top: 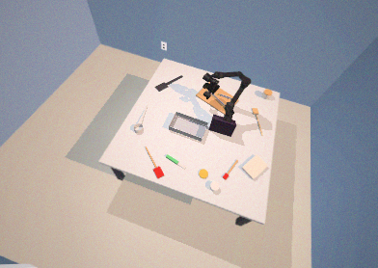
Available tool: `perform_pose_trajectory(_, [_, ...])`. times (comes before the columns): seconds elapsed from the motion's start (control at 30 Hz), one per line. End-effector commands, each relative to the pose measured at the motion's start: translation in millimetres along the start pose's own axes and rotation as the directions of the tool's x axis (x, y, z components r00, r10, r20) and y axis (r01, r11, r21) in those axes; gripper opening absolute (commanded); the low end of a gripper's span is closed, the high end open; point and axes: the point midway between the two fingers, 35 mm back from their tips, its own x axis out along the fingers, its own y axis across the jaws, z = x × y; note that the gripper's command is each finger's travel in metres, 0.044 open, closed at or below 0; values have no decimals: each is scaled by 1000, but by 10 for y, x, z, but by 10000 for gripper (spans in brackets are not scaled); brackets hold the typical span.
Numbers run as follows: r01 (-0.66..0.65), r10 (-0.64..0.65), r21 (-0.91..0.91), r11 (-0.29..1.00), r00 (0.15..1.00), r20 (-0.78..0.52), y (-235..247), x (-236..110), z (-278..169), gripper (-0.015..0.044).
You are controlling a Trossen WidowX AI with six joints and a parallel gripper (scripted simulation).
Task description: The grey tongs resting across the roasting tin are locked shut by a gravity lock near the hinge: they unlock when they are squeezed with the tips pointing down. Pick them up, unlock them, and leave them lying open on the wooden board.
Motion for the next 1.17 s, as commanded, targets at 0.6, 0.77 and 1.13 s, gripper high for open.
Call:
perform_pose_trajectory(0.6, [29,-29,-17,999,999,18,383,-730,-105,440])
perform_pose_trajectory(0.77, [29,-29,-17,999,999,18,383,-730,-105,440])
perform_pose_trajectory(1.13, [29,-29,-17,999,999,18,383,-730,-105,440])
